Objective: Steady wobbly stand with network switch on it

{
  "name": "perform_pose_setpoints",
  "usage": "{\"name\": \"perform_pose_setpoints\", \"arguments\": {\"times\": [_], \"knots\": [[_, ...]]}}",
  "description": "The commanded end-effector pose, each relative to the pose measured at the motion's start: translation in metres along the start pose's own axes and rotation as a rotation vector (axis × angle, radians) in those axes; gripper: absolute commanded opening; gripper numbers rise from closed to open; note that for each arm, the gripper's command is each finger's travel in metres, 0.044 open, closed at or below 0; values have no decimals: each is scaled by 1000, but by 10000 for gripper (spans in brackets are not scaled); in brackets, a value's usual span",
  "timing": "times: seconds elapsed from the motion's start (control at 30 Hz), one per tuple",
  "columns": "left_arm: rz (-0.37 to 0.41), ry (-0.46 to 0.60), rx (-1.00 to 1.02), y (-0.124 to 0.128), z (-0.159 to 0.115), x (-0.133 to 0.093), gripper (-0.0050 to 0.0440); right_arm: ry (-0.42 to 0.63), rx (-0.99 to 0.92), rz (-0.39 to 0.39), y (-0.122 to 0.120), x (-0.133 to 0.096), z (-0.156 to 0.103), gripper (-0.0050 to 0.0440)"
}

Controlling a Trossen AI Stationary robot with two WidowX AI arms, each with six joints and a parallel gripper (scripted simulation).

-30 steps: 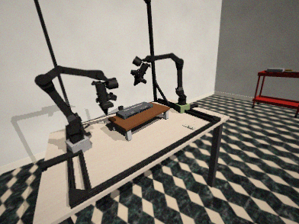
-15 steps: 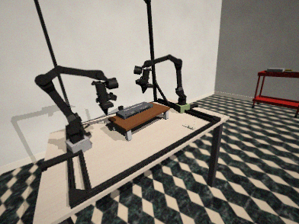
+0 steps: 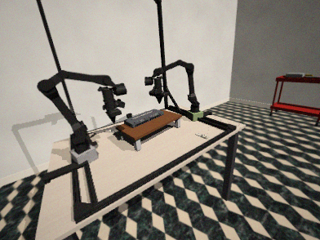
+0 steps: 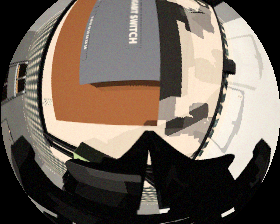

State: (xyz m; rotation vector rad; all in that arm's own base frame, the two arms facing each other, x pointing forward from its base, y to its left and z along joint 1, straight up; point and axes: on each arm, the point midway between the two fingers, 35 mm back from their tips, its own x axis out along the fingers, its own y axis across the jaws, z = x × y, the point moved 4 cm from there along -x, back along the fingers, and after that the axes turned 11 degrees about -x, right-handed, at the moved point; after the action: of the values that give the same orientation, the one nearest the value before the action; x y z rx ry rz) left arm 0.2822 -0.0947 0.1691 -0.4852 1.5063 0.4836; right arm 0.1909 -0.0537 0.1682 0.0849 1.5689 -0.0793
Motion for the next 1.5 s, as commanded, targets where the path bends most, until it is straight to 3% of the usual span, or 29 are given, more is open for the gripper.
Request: {"name": "perform_pose_setpoints", "arguments": {"times": [0.0, 0.37, 0.4, 0.93, 0.97, 1.47], "knots": [[4, 9, -6, 1, -1, 2, 0, 0, 0, 0, 0, 0, 0, 0], [4, 9, -6, 1, -1, 2, 0, 0, 0, 0, 0, 0, 0, 0], [4, 9, -6, 1, -1, 54, 0, 0, 0, 0, 0, 0, 0, 0], [4, 9, -6, 1, -1, 54, 0, 0, 0, 0, 0, 0, 0, 0], [4, 9, -6, 1, -1, 70, 0, 0, 0, 0, 0, 0, 0, 0], [4, 9, -6, 1, -1, 70, 0, 0, 0, 0, 0, 0, 0, 0]]}}
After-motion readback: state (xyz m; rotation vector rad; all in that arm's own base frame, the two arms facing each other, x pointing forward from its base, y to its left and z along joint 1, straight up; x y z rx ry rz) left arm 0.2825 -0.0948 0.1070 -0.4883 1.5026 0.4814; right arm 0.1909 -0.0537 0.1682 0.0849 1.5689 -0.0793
